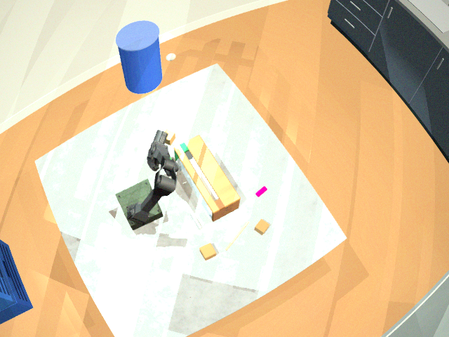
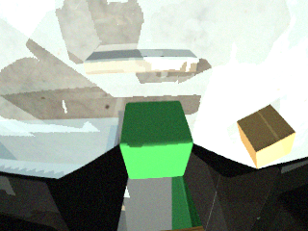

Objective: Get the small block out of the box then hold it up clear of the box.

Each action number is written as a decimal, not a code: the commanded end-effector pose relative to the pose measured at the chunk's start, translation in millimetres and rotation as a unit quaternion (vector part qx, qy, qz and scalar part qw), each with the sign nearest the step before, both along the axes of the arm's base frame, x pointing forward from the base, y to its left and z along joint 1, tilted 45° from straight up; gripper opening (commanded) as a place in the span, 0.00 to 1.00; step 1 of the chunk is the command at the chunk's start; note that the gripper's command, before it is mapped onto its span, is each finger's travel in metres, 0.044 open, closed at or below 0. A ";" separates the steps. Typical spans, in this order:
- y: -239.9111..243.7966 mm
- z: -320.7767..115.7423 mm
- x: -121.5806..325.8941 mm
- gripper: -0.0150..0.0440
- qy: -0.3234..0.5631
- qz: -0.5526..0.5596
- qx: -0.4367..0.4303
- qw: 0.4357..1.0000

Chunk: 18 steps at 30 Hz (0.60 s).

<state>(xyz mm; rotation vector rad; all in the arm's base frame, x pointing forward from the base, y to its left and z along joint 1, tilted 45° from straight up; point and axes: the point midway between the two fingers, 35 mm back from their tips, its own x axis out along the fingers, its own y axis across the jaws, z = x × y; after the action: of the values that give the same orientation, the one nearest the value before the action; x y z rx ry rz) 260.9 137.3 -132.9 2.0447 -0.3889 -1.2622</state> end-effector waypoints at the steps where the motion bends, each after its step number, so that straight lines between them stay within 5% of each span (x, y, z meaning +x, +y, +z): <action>1: 5.2 7.0 -3.3 0.25 0.009 0.008 0.001 1.000; 18: 36.7 63.5 -37.3 0.25 0.110 0.144 -0.003 0.983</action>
<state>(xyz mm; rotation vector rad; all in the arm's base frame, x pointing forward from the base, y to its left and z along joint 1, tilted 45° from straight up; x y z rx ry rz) 232.0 168.7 -80.2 1.8907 -0.0701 -1.2888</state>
